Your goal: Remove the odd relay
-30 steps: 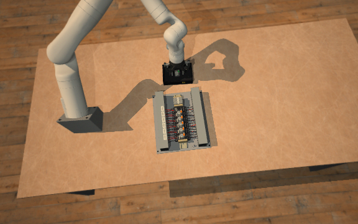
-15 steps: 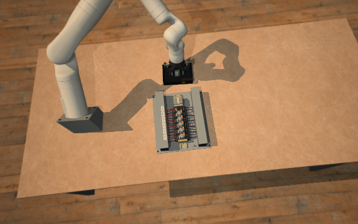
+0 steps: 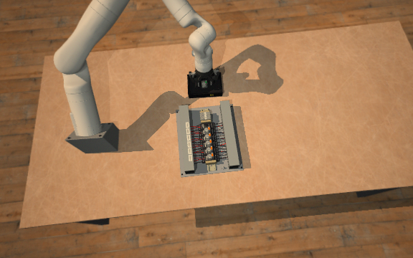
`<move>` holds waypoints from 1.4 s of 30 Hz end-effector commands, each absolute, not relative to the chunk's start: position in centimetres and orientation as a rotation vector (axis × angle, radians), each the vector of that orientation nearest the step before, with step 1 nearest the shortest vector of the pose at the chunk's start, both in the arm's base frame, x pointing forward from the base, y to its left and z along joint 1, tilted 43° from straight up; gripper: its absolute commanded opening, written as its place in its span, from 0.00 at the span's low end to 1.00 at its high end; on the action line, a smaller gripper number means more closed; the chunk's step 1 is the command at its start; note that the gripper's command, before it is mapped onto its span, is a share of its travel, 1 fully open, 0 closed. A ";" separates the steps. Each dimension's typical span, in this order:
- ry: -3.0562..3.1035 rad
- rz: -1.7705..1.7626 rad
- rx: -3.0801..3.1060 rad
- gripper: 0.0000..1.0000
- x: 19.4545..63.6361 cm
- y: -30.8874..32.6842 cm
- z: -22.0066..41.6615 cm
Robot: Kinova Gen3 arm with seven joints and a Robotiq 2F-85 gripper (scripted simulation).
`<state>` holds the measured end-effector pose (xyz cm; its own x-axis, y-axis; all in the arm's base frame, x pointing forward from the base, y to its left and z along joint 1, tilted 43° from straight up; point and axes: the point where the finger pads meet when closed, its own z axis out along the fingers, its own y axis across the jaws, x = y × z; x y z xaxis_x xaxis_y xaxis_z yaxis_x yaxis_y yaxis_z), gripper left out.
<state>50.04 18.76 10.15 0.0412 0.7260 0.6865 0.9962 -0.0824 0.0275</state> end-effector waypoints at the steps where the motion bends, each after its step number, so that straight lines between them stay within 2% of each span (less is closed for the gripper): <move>1: -1.732 -0.769 -1.862 0.61 50.1 18.6 10.3; 42: -1.732 -0.769 -1.862 0.61 50.0 17.5 11.4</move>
<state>49.91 17.61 11.38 0.0412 0.7260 0.6865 0.9962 -0.0825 0.0275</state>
